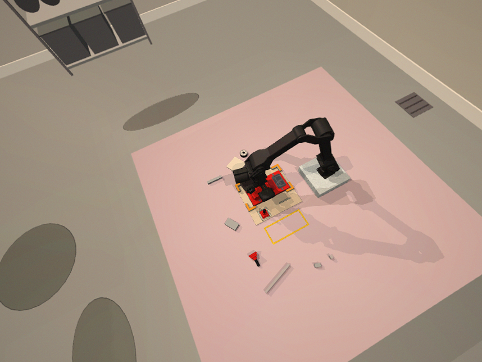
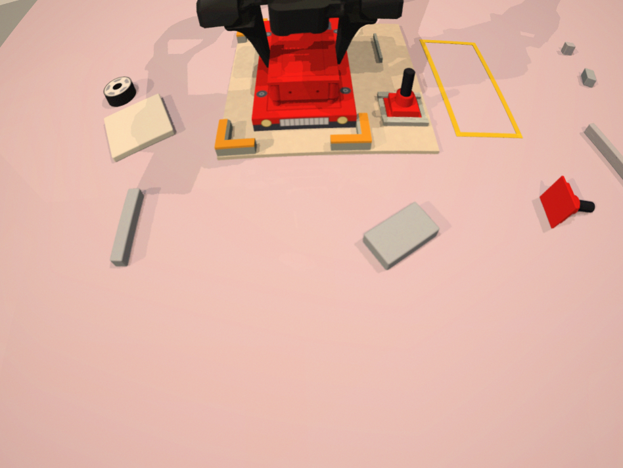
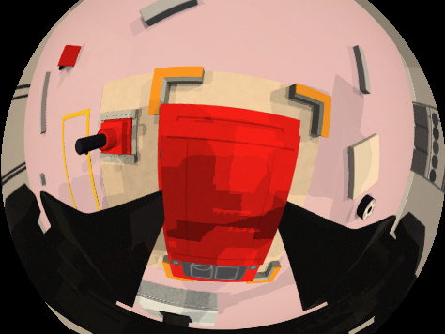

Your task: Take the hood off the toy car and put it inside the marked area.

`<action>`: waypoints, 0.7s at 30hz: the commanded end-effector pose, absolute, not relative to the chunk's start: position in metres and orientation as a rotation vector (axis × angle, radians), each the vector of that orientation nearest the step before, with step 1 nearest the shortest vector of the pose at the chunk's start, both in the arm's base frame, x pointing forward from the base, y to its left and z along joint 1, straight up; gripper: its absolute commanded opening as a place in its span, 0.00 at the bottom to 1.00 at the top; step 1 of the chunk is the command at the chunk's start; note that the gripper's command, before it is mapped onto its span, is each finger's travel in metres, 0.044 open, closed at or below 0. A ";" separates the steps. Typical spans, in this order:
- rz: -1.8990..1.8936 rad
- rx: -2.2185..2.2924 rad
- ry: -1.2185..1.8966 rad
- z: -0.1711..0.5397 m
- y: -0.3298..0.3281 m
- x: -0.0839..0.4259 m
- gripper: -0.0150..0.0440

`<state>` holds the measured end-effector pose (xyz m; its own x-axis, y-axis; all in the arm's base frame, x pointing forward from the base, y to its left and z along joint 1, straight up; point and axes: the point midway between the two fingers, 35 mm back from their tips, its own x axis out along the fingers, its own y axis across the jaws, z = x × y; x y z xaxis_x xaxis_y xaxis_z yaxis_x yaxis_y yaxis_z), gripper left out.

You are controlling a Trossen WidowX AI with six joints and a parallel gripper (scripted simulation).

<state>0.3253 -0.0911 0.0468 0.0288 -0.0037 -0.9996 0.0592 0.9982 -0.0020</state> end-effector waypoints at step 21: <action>-0.049 0.044 1.540 0.064 -0.091 0.325 0.25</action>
